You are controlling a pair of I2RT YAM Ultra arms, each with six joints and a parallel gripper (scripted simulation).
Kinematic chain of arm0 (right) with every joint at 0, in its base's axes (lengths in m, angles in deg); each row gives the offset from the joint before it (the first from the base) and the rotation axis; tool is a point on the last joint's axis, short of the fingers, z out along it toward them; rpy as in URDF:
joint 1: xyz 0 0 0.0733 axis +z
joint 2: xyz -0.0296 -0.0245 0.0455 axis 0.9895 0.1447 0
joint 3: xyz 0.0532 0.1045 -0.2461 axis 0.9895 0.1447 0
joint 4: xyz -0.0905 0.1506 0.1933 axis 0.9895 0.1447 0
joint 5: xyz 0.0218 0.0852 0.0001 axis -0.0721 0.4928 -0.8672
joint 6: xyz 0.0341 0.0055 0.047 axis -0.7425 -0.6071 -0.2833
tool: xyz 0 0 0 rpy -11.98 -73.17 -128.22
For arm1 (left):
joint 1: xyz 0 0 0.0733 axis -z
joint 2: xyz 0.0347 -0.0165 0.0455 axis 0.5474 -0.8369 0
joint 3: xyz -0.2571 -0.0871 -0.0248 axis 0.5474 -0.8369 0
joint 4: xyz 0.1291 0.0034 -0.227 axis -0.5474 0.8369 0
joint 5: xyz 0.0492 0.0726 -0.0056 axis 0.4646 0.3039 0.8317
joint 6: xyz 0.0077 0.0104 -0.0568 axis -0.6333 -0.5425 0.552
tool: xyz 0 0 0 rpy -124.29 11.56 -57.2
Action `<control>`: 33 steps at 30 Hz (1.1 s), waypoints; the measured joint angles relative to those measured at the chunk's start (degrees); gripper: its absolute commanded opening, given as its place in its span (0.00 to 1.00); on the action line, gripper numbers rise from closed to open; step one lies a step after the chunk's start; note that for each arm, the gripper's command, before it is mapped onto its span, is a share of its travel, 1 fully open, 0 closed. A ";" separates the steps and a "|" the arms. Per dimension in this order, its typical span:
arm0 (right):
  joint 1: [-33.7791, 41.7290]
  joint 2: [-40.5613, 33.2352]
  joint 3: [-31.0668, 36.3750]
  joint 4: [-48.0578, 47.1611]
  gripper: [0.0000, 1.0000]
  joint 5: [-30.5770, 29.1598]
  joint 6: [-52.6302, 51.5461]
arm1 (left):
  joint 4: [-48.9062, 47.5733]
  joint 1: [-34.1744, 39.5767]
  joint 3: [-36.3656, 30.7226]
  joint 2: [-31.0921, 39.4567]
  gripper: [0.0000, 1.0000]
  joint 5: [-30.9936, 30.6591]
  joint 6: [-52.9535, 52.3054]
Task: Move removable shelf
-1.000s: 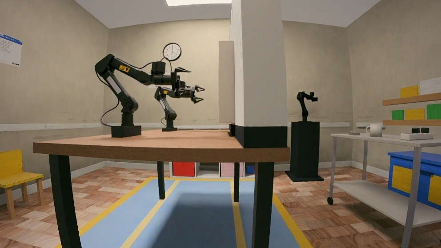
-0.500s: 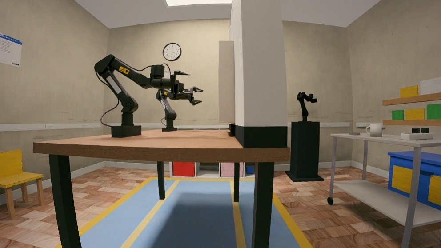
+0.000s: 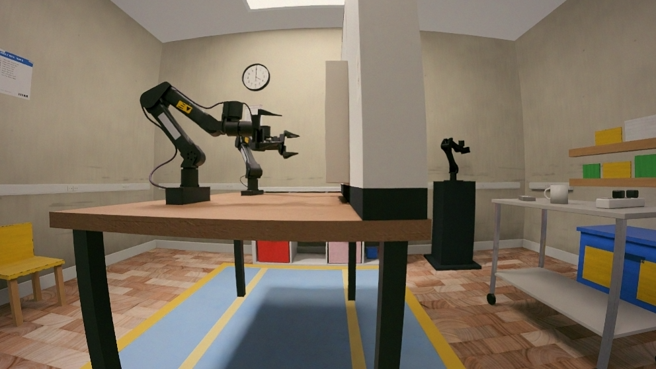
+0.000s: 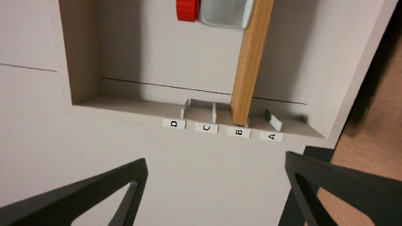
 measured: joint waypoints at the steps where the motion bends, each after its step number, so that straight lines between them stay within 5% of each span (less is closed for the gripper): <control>1: 0.13 0.00 0.31 -0.37 1.00 -0.15 0.59 | -0.33 0.44 -0.24 0.00 1.00 0.44 -0.57; 33: 3.02 2.71 6.05 -10.64 1.00 -3.30 12.48 | -10.45 8.41 -4.85 -3.65 1.00 9.73 -12.94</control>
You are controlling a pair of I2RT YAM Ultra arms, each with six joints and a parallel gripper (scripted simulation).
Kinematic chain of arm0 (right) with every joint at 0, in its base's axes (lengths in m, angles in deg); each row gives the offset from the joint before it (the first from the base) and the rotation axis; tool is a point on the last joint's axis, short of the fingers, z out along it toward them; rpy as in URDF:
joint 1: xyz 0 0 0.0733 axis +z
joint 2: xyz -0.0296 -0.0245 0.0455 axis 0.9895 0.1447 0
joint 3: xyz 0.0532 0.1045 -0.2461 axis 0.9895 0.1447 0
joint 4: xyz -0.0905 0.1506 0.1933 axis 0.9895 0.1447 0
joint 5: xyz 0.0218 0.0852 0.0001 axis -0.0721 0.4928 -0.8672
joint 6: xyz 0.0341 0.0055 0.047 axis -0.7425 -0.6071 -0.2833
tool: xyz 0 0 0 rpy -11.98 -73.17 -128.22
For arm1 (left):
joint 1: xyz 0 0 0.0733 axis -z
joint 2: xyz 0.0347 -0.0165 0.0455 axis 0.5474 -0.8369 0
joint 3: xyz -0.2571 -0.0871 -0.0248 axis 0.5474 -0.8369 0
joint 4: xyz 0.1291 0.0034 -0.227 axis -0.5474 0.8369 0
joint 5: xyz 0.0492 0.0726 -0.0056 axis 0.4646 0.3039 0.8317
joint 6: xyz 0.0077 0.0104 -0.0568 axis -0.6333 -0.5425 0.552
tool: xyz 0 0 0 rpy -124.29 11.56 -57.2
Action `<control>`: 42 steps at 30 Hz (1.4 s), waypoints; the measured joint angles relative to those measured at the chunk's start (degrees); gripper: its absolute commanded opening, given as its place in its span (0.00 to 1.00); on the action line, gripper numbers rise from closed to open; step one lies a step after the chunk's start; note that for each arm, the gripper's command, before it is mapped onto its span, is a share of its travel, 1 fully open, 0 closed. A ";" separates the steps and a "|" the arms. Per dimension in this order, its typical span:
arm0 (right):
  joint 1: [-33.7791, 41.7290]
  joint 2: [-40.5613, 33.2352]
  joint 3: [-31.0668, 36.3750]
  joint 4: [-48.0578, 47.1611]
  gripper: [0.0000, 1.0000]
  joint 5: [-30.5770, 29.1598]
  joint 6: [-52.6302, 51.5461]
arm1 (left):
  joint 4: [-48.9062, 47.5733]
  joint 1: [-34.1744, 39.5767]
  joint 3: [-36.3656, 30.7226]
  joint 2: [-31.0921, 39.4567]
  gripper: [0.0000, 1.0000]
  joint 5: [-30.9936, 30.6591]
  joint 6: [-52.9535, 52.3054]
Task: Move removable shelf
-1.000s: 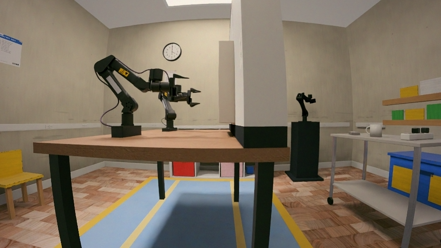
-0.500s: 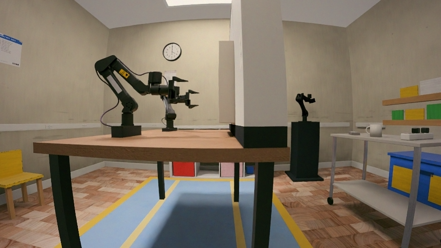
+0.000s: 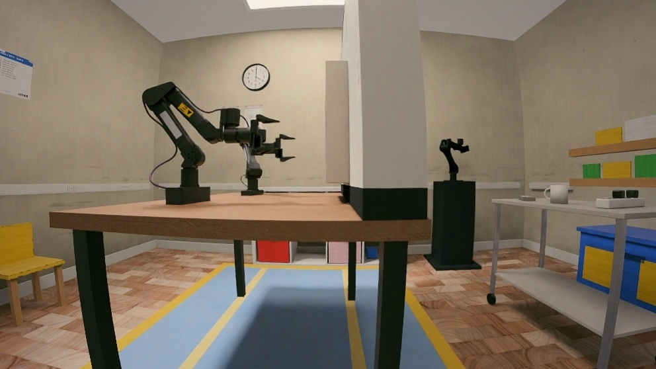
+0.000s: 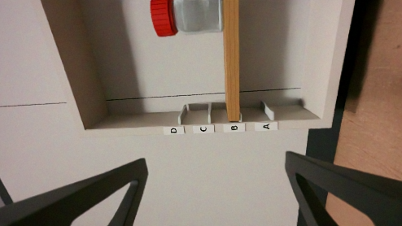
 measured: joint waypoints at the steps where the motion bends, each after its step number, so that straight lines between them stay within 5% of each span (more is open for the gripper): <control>1: 0.00 0.00 0.00 -0.07 1.00 -0.02 0.04 | -0.09 0.00 0.00 0.00 1.00 0.02 -0.04; 42: 0.00 0.59 0.00 -0.90 1.00 -0.07 0.15 | -0.72 0.02 -0.02 -0.26 1.00 0.15 -0.24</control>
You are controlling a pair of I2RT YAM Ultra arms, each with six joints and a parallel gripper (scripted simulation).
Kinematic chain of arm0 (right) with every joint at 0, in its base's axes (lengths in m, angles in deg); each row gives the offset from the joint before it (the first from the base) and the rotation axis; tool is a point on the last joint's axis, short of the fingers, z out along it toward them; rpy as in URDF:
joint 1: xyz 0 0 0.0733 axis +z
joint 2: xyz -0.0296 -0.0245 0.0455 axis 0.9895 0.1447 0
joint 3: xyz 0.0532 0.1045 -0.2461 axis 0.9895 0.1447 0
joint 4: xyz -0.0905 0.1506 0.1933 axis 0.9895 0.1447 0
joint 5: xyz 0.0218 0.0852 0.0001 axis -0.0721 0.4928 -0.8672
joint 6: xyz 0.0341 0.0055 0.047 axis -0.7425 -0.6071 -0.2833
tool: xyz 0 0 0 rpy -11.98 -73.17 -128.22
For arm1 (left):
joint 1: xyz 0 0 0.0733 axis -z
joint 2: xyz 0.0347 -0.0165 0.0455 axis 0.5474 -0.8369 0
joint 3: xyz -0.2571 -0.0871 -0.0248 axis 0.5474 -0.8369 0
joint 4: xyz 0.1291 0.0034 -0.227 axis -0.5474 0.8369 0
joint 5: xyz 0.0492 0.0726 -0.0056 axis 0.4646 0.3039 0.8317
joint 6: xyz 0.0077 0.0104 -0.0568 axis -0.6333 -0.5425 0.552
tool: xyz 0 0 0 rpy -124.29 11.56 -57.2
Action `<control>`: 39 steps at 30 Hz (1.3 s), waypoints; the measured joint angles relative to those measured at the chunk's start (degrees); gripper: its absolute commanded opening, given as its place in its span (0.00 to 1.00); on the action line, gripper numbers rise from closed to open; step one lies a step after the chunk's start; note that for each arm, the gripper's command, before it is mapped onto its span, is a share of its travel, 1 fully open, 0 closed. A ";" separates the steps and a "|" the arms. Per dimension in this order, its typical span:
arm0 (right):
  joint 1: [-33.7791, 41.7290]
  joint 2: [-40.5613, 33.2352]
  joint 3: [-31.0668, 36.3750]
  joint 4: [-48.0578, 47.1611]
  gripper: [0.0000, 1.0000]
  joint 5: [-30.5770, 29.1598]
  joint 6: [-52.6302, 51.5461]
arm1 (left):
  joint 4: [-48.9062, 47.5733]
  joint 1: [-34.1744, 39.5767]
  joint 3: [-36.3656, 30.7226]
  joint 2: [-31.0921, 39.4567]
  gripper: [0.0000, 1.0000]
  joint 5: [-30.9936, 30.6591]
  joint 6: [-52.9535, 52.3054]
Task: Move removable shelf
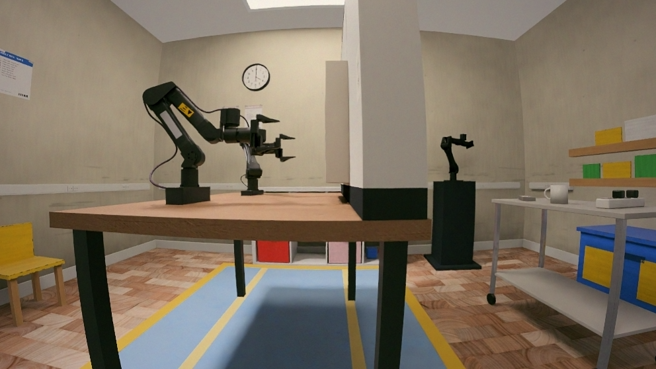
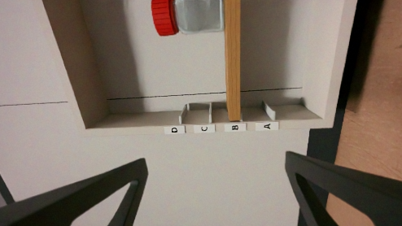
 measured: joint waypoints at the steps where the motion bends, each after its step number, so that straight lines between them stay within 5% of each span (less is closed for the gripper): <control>1: 0.00 0.66 0.00 -0.46 1.00 0.00 0.00 | -0.26 -0.09 -0.02 -0.33 1.00 -0.09 0.00; 39: -3.78 30.99 -3.45 -23.71 1.00 3.67 0.04 | -19.32 -14.01 0.02 -21.62 1.00 -13.07 0.00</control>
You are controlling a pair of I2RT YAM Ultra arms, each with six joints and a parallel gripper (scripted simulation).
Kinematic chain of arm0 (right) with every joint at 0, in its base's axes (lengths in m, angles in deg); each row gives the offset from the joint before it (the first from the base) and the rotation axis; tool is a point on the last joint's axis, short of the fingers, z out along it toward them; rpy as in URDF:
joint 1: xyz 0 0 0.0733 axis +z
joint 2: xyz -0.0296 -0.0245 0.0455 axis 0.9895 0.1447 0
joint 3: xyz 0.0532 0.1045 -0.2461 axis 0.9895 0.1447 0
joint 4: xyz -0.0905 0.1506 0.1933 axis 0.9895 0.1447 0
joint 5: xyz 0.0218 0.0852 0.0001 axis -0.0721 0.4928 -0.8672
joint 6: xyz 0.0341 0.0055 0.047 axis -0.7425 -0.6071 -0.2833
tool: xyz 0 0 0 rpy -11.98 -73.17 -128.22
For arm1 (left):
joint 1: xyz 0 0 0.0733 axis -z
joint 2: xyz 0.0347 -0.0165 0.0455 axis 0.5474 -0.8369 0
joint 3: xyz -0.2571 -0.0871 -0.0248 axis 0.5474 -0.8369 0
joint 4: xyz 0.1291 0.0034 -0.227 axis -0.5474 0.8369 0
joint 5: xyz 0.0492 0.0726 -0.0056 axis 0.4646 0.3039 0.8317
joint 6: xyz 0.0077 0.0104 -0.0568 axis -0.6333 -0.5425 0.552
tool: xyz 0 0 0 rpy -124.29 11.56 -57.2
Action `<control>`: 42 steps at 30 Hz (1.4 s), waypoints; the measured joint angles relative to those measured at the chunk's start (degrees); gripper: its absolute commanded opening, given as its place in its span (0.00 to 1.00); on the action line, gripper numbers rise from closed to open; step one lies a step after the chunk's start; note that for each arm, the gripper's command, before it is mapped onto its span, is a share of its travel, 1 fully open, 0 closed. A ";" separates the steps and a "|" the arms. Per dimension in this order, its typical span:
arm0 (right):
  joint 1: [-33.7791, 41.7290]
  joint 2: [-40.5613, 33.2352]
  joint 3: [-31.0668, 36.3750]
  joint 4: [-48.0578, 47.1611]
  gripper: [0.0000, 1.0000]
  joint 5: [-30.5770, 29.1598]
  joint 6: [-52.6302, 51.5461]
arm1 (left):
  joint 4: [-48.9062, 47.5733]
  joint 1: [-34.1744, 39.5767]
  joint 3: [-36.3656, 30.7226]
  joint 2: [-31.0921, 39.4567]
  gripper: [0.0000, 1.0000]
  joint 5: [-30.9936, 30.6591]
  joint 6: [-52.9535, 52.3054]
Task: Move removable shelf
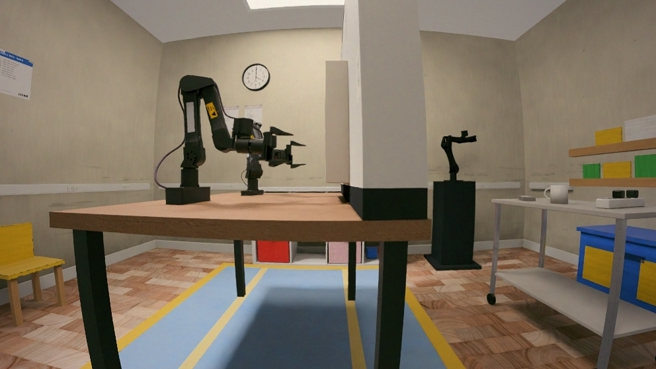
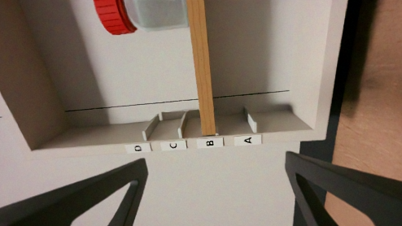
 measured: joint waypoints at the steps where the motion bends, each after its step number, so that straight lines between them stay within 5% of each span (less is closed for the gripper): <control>1: -0.09 0.76 -0.26 -0.48 1.00 0.09 0.00 | -0.52 -0.35 0.00 -0.70 1.00 -0.33 0.00; 26: -2.10 15.52 -7.32 -8.74 1.00 2.14 0.00 | -12.13 -6.91 1.92 -15.37 1.00 -7.04 0.00; 42: -2.16 16.11 -7.69 -9.73 1.00 2.40 0.00 | -13.84 -7.13 2.12 -16.06 1.00 -7.93 -0.02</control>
